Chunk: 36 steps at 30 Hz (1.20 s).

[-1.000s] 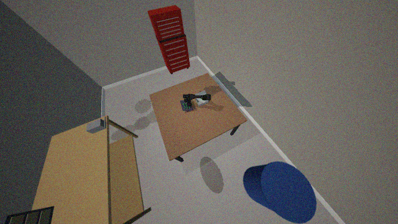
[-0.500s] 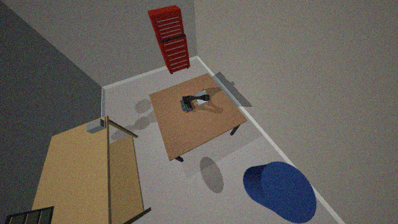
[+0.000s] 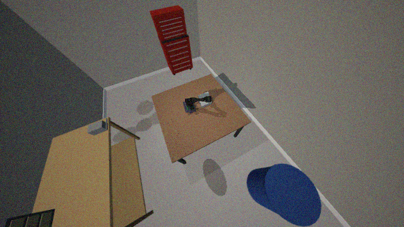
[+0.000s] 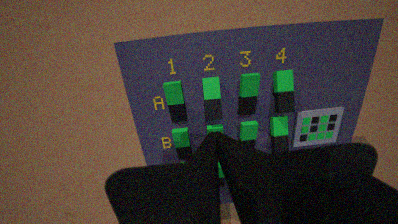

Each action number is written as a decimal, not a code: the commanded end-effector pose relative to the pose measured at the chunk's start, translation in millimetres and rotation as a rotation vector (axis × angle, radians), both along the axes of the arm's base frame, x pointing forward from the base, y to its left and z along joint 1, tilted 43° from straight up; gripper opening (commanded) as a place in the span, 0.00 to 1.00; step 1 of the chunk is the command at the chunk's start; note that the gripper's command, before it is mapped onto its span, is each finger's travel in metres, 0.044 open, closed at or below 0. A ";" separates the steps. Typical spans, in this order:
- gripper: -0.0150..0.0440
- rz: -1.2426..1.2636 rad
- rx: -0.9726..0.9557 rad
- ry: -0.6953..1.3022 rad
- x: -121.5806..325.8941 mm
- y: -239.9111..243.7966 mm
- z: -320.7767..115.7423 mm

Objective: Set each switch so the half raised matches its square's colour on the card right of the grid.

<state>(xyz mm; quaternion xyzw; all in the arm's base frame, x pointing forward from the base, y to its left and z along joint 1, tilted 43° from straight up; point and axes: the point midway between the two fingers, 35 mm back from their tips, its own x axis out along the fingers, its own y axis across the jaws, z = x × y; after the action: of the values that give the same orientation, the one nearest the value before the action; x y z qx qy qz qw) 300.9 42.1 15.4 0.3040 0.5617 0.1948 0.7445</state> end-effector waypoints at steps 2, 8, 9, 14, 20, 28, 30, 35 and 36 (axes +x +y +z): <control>0.25 -0.004 -0.004 0.003 0.3 -0.4 -1.4; 0.25 -0.004 -0.004 0.003 0.3 -0.4 -1.4; 0.25 -0.004 -0.004 0.003 0.3 -0.4 -1.4; 0.25 -0.004 -0.004 0.003 0.4 -0.3 -1.5; 0.25 -0.004 -0.004 0.003 0.6 0.2 -2.1; 0.25 -0.004 -0.004 0.003 1.0 0.9 -2.9; 0.25 -0.004 -0.004 0.003 1.1 1.1 -3.1; 0.25 -0.004 -0.004 0.003 1.3 1.5 -3.5; 0.25 -0.004 -0.004 0.003 1.3 1.6 -3.6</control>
<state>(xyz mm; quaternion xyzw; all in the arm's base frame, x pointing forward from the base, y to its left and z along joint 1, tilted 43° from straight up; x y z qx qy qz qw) 301.9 43.9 13.0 0.3043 0.5619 0.1945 0.7442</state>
